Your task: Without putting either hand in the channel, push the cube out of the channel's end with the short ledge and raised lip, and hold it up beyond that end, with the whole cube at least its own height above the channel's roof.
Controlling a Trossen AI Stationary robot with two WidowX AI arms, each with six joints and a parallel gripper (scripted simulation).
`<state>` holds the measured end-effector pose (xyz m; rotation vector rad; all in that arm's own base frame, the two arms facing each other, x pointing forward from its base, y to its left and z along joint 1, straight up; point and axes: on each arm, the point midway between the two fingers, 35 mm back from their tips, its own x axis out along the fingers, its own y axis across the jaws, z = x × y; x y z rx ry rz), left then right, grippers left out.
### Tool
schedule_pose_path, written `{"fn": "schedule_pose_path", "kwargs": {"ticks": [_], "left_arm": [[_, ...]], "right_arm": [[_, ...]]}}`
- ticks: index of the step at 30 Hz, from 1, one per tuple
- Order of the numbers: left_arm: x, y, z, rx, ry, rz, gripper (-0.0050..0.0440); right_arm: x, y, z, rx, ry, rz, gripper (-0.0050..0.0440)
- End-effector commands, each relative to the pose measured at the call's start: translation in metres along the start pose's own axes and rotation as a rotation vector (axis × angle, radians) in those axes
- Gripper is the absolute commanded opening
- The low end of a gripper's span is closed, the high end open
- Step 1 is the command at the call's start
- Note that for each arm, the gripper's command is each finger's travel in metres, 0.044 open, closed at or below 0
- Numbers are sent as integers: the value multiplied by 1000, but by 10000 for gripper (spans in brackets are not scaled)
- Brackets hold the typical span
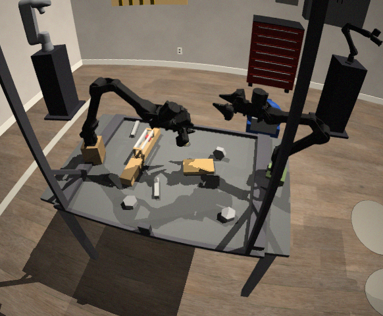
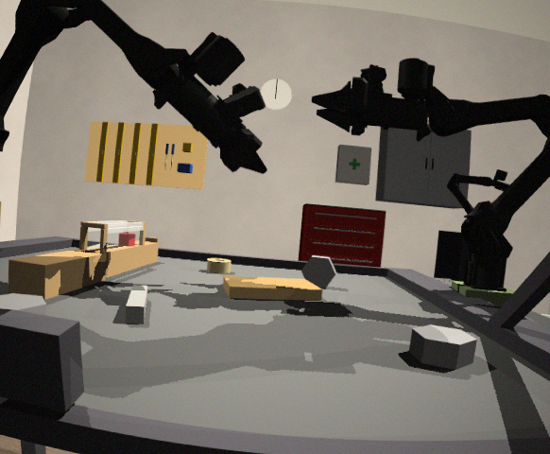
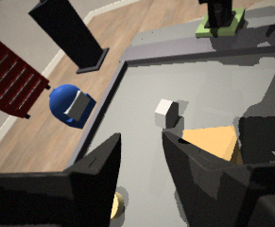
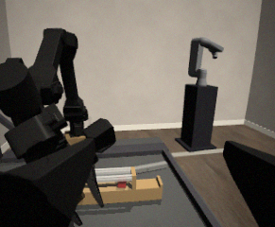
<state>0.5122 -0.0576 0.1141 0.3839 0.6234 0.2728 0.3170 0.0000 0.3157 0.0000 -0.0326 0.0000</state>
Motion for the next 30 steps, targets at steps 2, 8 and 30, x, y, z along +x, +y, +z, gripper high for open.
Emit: {"fn": "schedule_pose_path", "kwargs": {"ticks": [2,8,30], "left_arm": [[-6,6,13,-19,-28,3,150],[10,43,-26,192,79,20,150],[20,153,-158,859,398,-136,150]], "right_arm": [[-1,0,7,0,-17,0,400],[-1,0,7,0,-17,0,400],[-1,0,7,0,-17,0,400]]}}
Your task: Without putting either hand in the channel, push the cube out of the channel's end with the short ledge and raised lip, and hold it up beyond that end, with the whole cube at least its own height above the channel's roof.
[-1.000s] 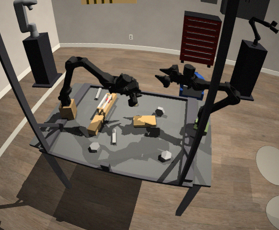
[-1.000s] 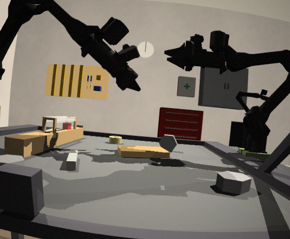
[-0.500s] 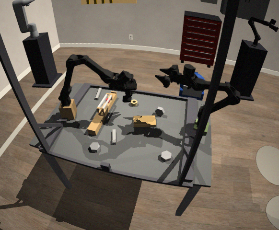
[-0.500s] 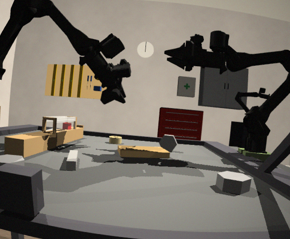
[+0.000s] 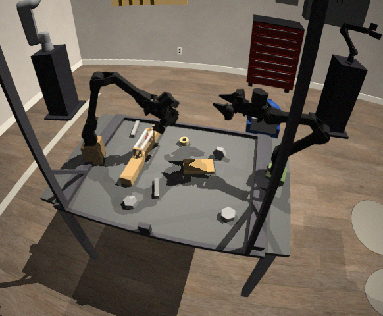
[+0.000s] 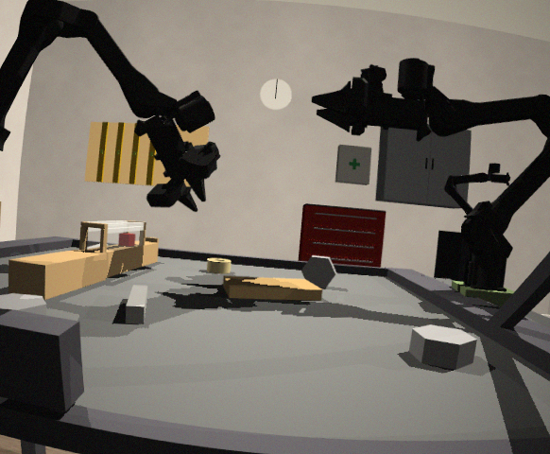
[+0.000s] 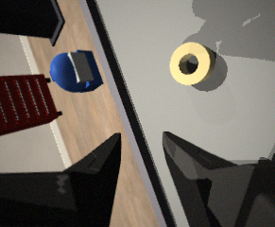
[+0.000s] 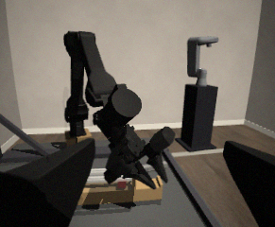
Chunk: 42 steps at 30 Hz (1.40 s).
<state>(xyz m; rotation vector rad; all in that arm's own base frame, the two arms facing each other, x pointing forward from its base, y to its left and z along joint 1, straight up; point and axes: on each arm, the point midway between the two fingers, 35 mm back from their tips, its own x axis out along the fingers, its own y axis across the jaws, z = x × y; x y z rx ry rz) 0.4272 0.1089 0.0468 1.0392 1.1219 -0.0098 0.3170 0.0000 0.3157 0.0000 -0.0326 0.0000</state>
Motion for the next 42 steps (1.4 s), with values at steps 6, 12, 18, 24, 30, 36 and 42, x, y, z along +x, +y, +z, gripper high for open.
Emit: {"fn": "schedule_pose_path", "kwargs": {"ticks": [6,12,18,24,30,36,42], "left_arm": [[4,-1,-56,226,45,-71,150],[8,-14,-94,372,73,-154,150],[9,-29,-128,505,83,-240,150],[8,-38,-148,595,73,-293,150],[7,-51,-169,672,63,-355,150],[2,-68,-193,778,31,-429,150],[-1,-76,-206,847,3,-464,150]], "right_arm": [[-1,0,7,0,-17,0,400],[-1,0,7,0,-17,0,400],[-1,0,7,0,-17,0,400],[-1,0,7,0,-17,0,400],[-1,0,7,0,-17,0,400],[-1,0,7,0,-17,0,400],[-1,0,7,0,-17,0,400]]}}
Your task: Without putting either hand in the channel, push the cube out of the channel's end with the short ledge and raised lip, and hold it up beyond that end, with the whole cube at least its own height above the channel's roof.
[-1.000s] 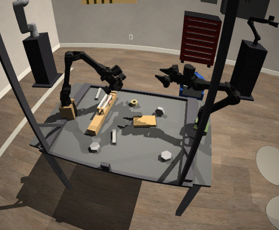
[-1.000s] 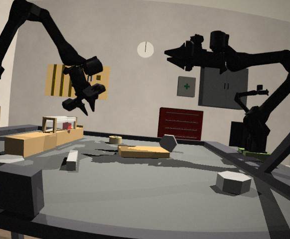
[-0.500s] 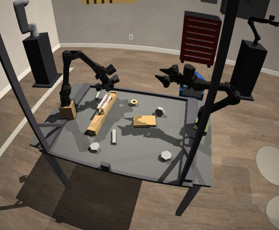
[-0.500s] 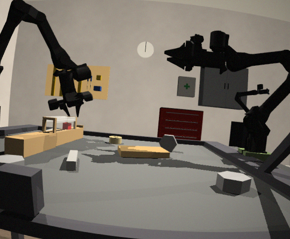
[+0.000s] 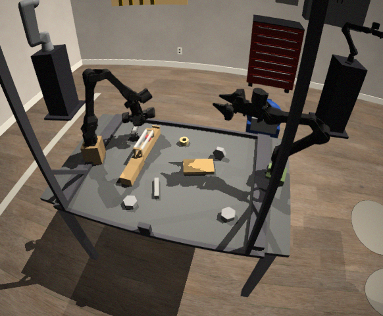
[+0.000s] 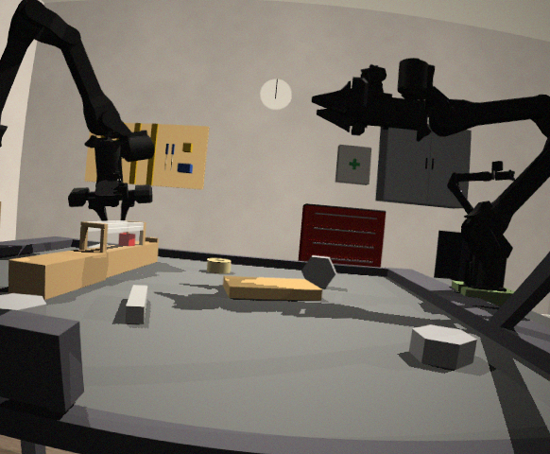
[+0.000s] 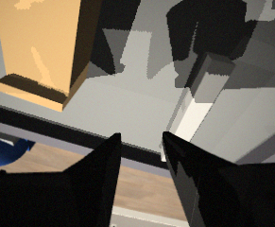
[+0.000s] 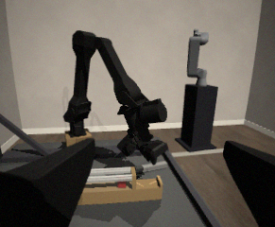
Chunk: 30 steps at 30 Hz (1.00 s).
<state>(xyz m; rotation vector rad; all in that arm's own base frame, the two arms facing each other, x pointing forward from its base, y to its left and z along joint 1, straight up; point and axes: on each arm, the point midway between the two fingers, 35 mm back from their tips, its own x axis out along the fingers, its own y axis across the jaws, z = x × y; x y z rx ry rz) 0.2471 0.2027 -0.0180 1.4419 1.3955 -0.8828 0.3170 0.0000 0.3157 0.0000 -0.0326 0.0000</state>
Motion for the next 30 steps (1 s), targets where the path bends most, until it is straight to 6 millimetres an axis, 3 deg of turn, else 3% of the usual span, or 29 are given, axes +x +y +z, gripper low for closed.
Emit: {"fn": "schedule_pose_path", "kwargs": {"ticks": [1,7,30], "left_arm": [[-4,-11,-7,63,-11,0,150],[2,-50,-5,207,-85,-55,150],[5,-47,-5,197,-82,-60,150]], "right_arm": [[-1,0,7,0,-17,0,400],[-1,0,7,0,-17,0,400],[-1,0,7,0,-17,0,400]]}}
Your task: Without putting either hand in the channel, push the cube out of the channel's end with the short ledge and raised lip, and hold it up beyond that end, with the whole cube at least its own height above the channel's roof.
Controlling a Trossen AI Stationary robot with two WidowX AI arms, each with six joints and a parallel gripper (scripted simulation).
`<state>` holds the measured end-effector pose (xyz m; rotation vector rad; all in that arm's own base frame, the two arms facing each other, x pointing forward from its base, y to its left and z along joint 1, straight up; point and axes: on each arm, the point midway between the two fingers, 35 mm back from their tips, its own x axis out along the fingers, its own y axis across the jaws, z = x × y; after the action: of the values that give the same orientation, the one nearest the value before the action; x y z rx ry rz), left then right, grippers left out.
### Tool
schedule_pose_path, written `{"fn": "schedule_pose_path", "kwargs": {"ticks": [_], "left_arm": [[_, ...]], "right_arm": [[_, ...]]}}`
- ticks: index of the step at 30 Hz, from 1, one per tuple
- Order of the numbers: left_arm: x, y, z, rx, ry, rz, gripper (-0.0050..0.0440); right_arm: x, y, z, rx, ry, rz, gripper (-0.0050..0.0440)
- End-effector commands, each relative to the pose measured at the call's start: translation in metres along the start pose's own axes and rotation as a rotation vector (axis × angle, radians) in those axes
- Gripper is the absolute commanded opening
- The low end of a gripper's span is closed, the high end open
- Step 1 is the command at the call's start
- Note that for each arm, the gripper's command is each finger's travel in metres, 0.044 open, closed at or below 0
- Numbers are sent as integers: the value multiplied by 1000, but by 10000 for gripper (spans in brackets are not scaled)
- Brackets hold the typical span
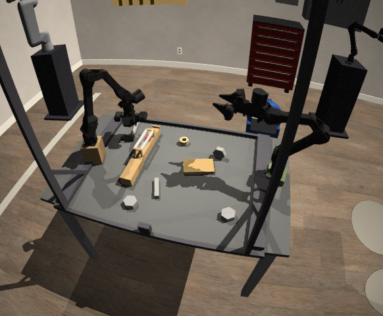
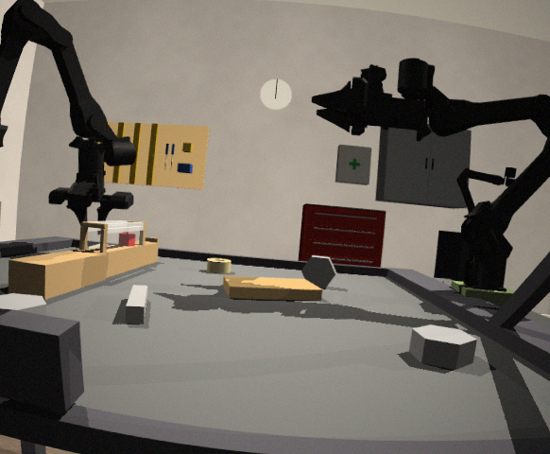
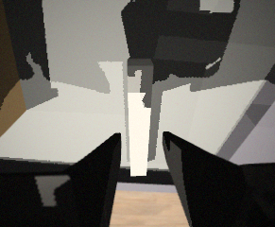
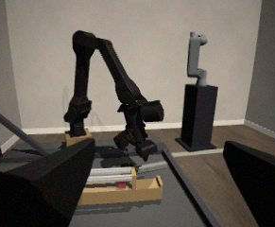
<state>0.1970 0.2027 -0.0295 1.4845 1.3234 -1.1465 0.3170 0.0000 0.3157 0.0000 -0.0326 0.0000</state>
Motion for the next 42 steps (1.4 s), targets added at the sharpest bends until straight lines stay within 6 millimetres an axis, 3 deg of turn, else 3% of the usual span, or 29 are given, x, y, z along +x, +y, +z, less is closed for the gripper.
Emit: {"fn": "schedule_pose_path", "kwargs": {"ticks": [1,32,38,39,42], "left_arm": [[-2,3,-4,-1,14,9,150],[54,2,-3,2,6,2,150],[50,3,-4,2,6,2,150],[50,3,-3,2,6,2,0],[50,3,-3,2,6,2,0]], "right_arm": [[-1,0,7,0,-17,0,400],[-1,0,7,0,-17,0,400],[-1,0,7,0,-17,0,400],[-1,0,7,0,-17,0,400],[-1,0,7,0,-17,0,400]]}}
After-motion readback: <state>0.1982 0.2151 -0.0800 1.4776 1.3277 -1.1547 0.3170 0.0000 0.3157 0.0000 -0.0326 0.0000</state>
